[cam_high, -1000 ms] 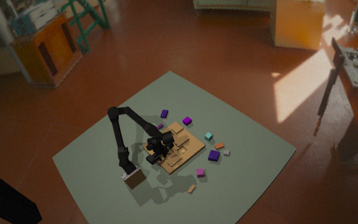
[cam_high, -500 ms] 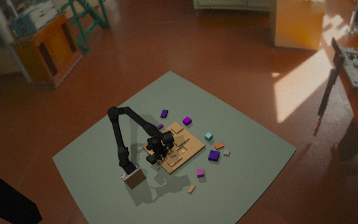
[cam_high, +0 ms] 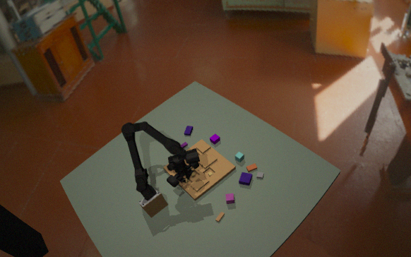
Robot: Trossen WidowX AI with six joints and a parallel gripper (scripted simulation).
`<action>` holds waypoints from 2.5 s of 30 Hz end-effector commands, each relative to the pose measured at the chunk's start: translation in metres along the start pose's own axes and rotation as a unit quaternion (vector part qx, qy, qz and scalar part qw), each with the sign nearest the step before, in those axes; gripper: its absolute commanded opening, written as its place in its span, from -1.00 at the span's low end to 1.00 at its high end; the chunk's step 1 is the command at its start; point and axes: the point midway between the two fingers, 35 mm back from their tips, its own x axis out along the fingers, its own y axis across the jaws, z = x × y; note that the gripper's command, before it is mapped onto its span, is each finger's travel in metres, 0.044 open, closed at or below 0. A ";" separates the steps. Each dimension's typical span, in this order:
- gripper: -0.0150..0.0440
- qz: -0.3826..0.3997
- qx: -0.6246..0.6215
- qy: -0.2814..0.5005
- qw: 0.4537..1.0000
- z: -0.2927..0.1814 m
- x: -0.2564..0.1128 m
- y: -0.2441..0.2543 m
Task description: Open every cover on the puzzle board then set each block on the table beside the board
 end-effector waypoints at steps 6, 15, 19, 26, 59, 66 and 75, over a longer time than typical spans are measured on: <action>-0.22 0.001 -0.002 0.003 1.000 -0.001 -0.012 0.000; -0.22 0.001 -0.002 0.002 1.000 -0.001 -0.024 0.001; -0.22 0.001 -0.001 0.002 1.000 -0.001 -0.028 0.001; -0.22 0.001 -0.001 0.003 1.000 -0.001 -0.045 0.000; -0.22 0.002 0.002 0.023 1.000 0.042 -0.079 -0.038; -0.22 0.001 0.002 0.027 1.000 0.061 -0.080 -0.049; -0.22 -0.001 0.002 0.029 1.000 0.088 -0.080 -0.062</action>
